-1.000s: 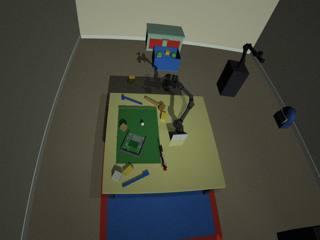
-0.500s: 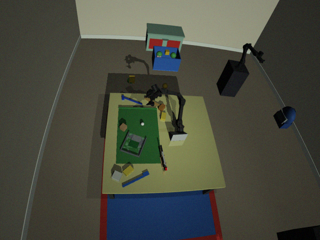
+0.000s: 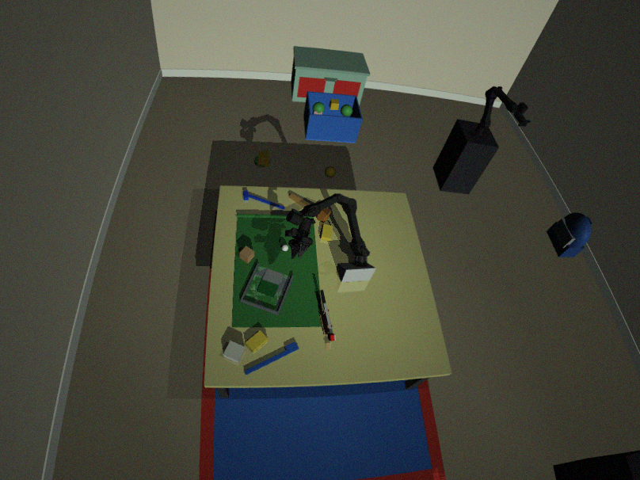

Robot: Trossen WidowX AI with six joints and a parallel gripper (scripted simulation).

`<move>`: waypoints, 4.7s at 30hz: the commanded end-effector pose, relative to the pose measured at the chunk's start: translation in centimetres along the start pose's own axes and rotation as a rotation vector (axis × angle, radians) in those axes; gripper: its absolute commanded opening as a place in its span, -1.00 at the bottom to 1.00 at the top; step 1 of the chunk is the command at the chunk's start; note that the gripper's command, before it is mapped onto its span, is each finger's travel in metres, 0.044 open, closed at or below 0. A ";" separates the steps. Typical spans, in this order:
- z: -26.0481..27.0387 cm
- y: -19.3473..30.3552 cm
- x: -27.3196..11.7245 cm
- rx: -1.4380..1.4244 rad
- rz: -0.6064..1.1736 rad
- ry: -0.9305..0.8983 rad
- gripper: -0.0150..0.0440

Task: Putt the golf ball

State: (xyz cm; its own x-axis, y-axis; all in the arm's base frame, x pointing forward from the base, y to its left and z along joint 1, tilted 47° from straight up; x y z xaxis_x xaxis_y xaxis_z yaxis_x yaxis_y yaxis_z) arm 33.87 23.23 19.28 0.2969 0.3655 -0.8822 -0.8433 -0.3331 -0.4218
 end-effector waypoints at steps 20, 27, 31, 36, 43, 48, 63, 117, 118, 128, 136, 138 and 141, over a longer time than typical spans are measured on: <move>2.8 20.1 18.4 -1.415 0.997 0.209 1.00; 1.8 20.5 18.7 -1.415 0.997 0.210 1.00; 0.7 20.9 19.1 -1.415 0.998 0.210 1.00; -0.3 21.4 19.5 -1.415 0.998 0.211 1.00; -1.3 21.9 20.0 -1.415 0.998 0.211 1.00; -1.8 22.1 20.3 -1.415 0.998 0.212 1.00; -2.9 22.6 20.8 -1.408 0.997 0.208 0.64; 0.5 14.3 9.3 -0.963 0.889 0.494 -0.49; 0.2 14.0 8.7 -0.931 0.879 0.512 -0.49; -2.9 12.4 2.8 -0.618 0.771 0.690 -0.49; -5.3 12.1 -1.9 -0.369 0.671 0.823 -0.49; -5.8 12.2 -3.1 -0.307 0.644 0.855 -0.49; -6.7 12.3 -4.8 -0.214 0.603 0.902 -0.49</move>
State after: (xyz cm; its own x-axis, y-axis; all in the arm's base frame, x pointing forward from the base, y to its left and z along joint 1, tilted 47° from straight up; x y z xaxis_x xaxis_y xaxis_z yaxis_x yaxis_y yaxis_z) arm 25.35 12.52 15.77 0.1427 -0.6374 -0.7572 -0.8545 -0.4653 0.2307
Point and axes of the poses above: the point midway between the two fingers, 35 mm back from their tips, its own x axis out along the fingers, its own z axis across the jaws, y = z × x, the point moved 6 cm from there along -x, back along the fingers, and after that the axes turned 4 degrees about -x, right-handed, at the moved point
